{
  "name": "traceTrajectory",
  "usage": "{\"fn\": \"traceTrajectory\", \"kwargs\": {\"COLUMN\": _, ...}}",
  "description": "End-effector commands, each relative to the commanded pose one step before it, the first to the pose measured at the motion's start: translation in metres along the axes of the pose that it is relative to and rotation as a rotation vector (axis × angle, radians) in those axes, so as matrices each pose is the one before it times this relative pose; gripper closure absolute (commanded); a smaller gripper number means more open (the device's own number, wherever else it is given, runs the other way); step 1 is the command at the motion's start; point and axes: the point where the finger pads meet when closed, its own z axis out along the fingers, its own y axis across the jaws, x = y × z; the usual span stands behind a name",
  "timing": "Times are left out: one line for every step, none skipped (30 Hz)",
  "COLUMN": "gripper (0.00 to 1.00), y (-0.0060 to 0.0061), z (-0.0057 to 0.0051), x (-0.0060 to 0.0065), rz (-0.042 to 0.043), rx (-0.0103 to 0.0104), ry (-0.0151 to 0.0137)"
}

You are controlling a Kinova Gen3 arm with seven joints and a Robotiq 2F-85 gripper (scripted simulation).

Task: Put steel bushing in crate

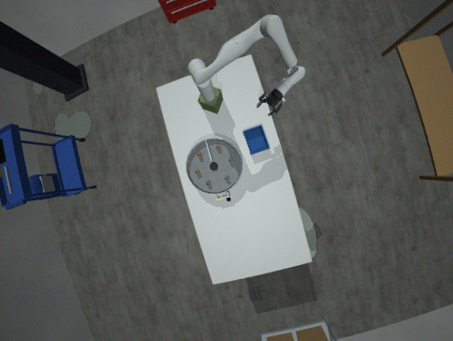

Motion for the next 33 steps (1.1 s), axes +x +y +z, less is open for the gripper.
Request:
{"fn": "traceTrajectory", "kwargs": {"gripper": 0.0, "y": 0.00039, "z": -0.00032, "x": -0.00063, "rz": 0.00118, "rx": 0.00011, "ry": 0.0009}}
{"fn": "traceTrajectory", "kwargs": {"gripper": 0.0, "y": 0.0, "z": 0.0, "x": 0.0, "rz": 0.0, "rx": 0.0, "ry": 0.0}}
{"fn": "traceTrajectory", "kwargs": {"gripper": 0.0, "y": 0.0, "z": 0.0, "x": 0.0, "rz": 0.0, "rx": 0.0, "ry": 0.0}}
{"fn": "traceTrajectory", "kwargs": {"gripper": 0.0, "y": 0.0, "z": 0.0, "x": 0.0, "rz": 0.0, "rx": 0.0, "ry": 0.0}}
{"fn": "traceTrajectory", "kwargs": {"gripper": 0.0, "y": 0.0, "z": 0.0, "x": 0.0, "rz": 0.0, "rx": 0.0, "ry": 0.0}}
{"fn": "traceTrajectory", "kwargs": {"gripper": 0.0, "y": 0.0, "z": 0.0, "x": 0.0, "rz": 0.0, "rx": 0.0, "ry": 0.0}}
{"fn": "traceTrajectory", "kwargs": {"gripper": 0.0, "y": 0.0, "z": 0.0, "x": 0.0, "rz": 0.0, "rx": 0.0, "ry": 0.0}}
{"fn": "traceTrajectory", "kwargs": {"gripper": 0.0, "y": 0.0, "z": 0.0, "x": 0.0, "rz": 0.0, "rx": 0.0, "ry": 0.0}}
{"fn": "traceTrajectory", "kwargs": {"gripper": 0.0, "y": 0.0, "z": 0.0, "x": 0.0, "rz": 0.0, "rx": 0.0, "ry": 0.0}}
{"fn": "traceTrajectory", "kwargs": {"gripper": 0.0, "y": 0.0, "z": 0.0, "x": 0.0, "rz": 0.0, "rx": 0.0, "ry": 0.0}}
{"fn": "traceTrajectory", "kwargs": {"gripper": 0.0, "y": 0.0, "z": 0.0, "x": 0.0, "rz": 0.0, "rx": 0.0, "ry": 0.0}}
{"fn": "traceTrajectory", "kwargs": {"gripper": 0.0, "y": 0.0, "z": 0.0, "x": 0.0, "rz": 0.0, "rx": 0.0, "ry": 0.0}}
{"fn": "traceTrajectory", "kwargs": {"gripper": 0.0, "y": 0.0, "z": 0.0, "x": 0.0, "rz": 0.0, "rx": 0.0, "ry": 0.0}}
{"fn": "traceTrajectory", "kwargs": {"gripper": 0.0, "y": 0.0, "z": 0.0, "x": 0.0, "rz": 0.0, "rx": 0.0, "ry": 0.0}}
{"fn": "traceTrajectory", "kwargs": {"gripper": 0.0, "y": 0.0, "z": 0.0, "x": 0.0, "rz": 0.0, "rx": 0.0, "ry": 0.0}}
{"fn": "traceTrajectory", "kwargs": {"gripper": 0.0, "y": 0.0, "z": 0.0, "x": 0.0, "rz": 0.0, "rx": 0.0, "ry": 0.0}}
{"fn": "traceTrajectory", "kwargs": {"gripper": 0.0, "y": 0.0, "z": 0.0, "x": 0.0, "rz": 0.0, "rx": 0.0, "ry": 0.0}}
{"fn": "traceTrajectory", "kwargs": {"gripper": 0.0, "y": 0.00223, "z": 0.00973, "x": -0.00601, "rz": 0.0, "rx": 0.0, "ry": 0.0}}
{"fn": "traceTrajectory", "kwargs": {"gripper": 0.0, "y": 0.00223, "z": 0.00973, "x": -0.00601, "rz": 0.0, "rx": 0.0, "ry": 0.0}}
{"fn": "traceTrajectory", "kwargs": {"gripper": 0.0, "y": 0.00223, "z": 0.00973, "x": -0.00601, "rz": 0.0, "rx": 0.0, "ry": 0.0}}
{"fn": "traceTrajectory", "kwargs": {"gripper": 0.0, "y": 0.00223, "z": 0.00973, "x": -0.00601, "rz": 0.0, "rx": 0.0, "ry": 0.0}}
{"fn": "traceTrajectory", "kwargs": {"gripper": 0.0, "y": 0.00223, "z": 0.00973, "x": -0.00601, "rz": 0.0, "rx": 0.0, "ry": 0.0}}
{"fn": "traceTrajectory", "kwargs": {"gripper": 0.0, "y": 0.0, "z": 0.0, "x": 0.0, "rz": 0.0, "rx": 0.0, "ry": 0.0}}
{"fn": "traceTrajectory", "kwargs": {"gripper": 0.0, "y": 0.0, "z": 0.0, "x": 0.0, "rz": 0.0, "rx": 0.0, "ry": 0.0}}
{"fn": "traceTrajectory", "kwargs": {"gripper": 0.0, "y": 0.0, "z": 0.0, "x": 0.0, "rz": 0.0, "rx": 0.0, "ry": 0.0}}
{"fn": "traceTrajectory", "kwargs": {"gripper": 0.0, "y": 0.0, "z": 0.0, "x": 0.0, "rz": 0.0, "rx": 0.0, "ry": 0.0}}
{"fn": "traceTrajectory", "kwargs": {"gripper": 0.0, "y": 0.0, "z": 0.0, "x": 0.0, "rz": 0.0, "rx": 0.0, "ry": 0.0}}
{"fn": "traceTrajectory", "kwargs": {"gripper": 0.0, "y": 0.0, "z": 0.0, "x": 0.0, "rz": 0.0, "rx": 0.0, "ry": 0.0}}
{"fn": "traceTrajectory", "kwargs": {"gripper": 0.0, "y": 0.0, "z": 0.0, "x": 0.0, "rz": 0.0, "rx": 0.0, "ry": 0.0}}
{"fn": "traceTrajectory", "kwargs": {"gripper": 0.0, "y": 0.0, "z": 0.0, "x": 0.0, "rz": 0.0, "rx": 0.0, "ry": 0.0}}
{"fn": "traceTrajectory", "kwargs": {"gripper": 0.0, "y": 0.0, "z": 0.0, "x": 0.0, "rz": 0.0, "rx": 0.0, "ry": 0.0}}
{"fn": "traceTrajectory", "kwargs": {"gripper": 0.0, "y": 0.0, "z": 0.0, "x": 0.0, "rz": 0.0, "rx": 0.0, "ry": 0.0}}
{"fn": "traceTrajectory", "kwargs": {"gripper": 0.0, "y": 0.0, "z": 0.0, "x": 0.0, "rz": 0.0, "rx": 0.0, "ry": 0.0}}
